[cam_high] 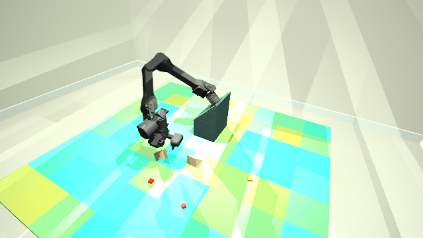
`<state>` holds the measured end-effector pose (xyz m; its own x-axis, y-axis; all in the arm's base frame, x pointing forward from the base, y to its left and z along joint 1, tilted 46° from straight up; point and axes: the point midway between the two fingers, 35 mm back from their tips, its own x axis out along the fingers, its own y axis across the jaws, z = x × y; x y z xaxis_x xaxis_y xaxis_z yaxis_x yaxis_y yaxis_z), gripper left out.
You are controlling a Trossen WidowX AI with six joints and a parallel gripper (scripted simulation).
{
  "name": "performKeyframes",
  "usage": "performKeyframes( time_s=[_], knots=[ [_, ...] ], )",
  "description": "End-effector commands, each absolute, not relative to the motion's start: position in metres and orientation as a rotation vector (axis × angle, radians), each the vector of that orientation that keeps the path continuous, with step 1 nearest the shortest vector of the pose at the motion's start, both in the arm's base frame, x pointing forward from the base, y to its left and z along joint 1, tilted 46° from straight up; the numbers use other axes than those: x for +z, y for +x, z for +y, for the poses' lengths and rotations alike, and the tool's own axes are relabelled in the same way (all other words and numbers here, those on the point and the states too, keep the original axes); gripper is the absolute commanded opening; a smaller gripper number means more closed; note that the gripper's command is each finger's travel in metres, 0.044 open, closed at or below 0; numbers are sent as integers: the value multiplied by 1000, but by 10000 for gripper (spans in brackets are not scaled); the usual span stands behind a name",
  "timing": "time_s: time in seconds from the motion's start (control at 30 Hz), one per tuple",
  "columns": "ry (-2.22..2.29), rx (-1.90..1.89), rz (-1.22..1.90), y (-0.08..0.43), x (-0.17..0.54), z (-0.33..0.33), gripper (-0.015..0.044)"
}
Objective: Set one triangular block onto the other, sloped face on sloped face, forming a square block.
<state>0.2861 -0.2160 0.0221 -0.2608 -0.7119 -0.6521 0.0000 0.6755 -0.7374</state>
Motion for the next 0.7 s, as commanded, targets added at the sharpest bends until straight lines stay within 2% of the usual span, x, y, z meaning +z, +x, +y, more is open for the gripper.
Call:
performKeyframes(
  time_s=[0.0, 0.67],
  knots=[
    [-186, -1346, 1345, 299, 24, -207, 440],
    [224, -1825, 698, 309, 24, -195, 440]
  ],
)
